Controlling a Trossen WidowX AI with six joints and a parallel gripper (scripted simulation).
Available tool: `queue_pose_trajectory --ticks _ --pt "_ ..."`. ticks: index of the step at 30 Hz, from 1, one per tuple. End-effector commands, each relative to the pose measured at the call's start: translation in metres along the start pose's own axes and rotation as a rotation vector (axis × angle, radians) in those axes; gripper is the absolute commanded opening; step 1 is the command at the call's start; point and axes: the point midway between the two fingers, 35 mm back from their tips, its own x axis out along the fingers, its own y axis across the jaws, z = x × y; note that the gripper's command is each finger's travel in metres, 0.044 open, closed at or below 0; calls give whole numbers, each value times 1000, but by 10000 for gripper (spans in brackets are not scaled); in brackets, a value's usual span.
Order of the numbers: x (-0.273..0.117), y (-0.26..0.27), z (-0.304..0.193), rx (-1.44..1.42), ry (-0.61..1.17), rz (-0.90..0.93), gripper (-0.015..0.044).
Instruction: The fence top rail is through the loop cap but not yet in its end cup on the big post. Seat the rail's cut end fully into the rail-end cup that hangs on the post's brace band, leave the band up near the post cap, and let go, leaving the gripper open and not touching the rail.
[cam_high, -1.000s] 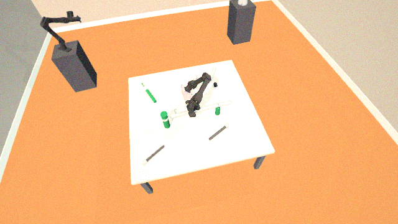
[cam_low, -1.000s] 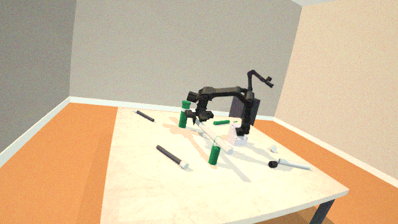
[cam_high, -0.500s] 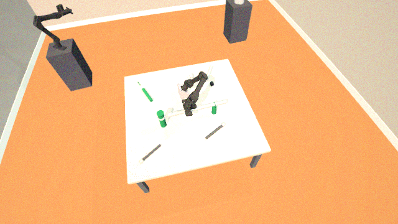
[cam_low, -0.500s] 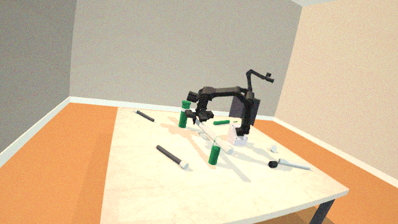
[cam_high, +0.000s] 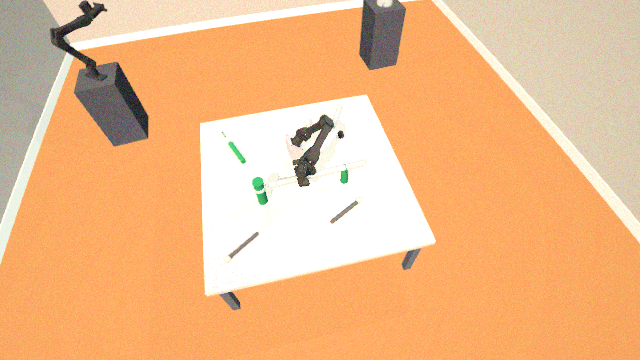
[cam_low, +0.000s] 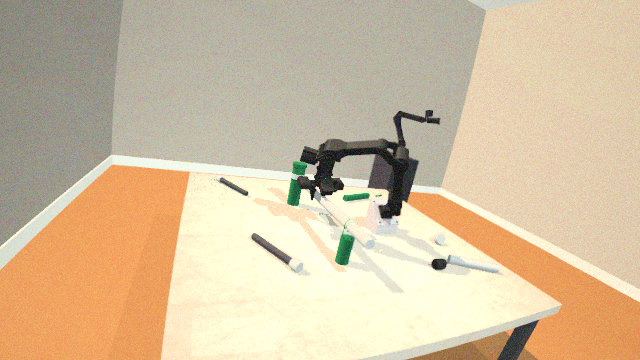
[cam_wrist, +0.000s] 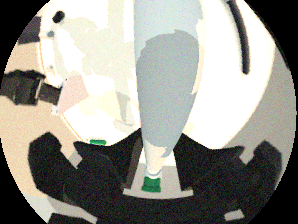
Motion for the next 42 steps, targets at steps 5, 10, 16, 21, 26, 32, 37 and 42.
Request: queue_pose_trajectory --ticks 5,10,16,21,26,32,37,42 --pt "-4 -1 -5 -1 13 -6 0" --pt "-4 -1 -6 -1 13 -6 0" --pt "-4 -1 -7 -1 13 -6 0" --pt "-4 -1 -7 -1 13 -6 0" --pt "-3 -1 -6 -2 9 -3 0" --pt "0 0 0 -2 -3 6 0" --pt "0 0 -1 -2 -3 6 0" --pt "-1 -1 -5 -2 -3 6 0"
